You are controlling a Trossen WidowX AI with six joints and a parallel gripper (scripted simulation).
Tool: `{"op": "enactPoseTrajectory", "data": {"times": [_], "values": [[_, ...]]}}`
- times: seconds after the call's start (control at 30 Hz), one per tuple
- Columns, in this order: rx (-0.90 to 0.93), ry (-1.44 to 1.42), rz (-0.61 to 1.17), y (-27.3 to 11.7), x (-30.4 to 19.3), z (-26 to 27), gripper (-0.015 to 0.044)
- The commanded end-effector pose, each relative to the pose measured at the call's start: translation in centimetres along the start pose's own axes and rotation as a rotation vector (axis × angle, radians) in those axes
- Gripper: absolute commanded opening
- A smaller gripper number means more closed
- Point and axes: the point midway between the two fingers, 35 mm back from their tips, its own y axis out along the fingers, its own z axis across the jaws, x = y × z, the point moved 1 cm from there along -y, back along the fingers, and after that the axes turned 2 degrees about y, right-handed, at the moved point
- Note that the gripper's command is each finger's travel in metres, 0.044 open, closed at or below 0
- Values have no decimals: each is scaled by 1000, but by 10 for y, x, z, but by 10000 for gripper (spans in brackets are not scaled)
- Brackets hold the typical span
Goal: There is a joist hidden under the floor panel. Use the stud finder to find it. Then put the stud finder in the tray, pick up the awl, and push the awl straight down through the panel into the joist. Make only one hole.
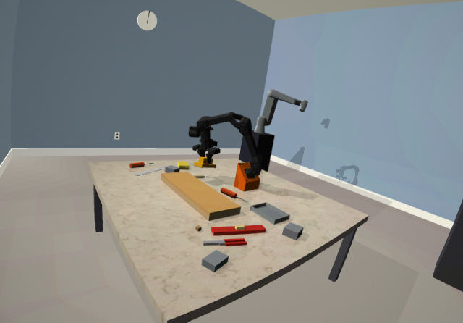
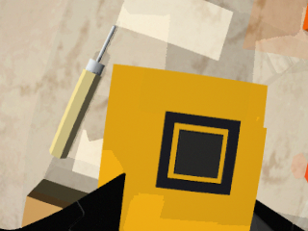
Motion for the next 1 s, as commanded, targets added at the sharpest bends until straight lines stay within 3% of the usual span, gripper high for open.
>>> {"op": "enactPoseTrajectory", "data": {"times": [0.0, 0.97], "values": [[24, -177, 29, -4, -9, 6, 0], [208, -1283, 103, -18, -59, 28, 0]]}}
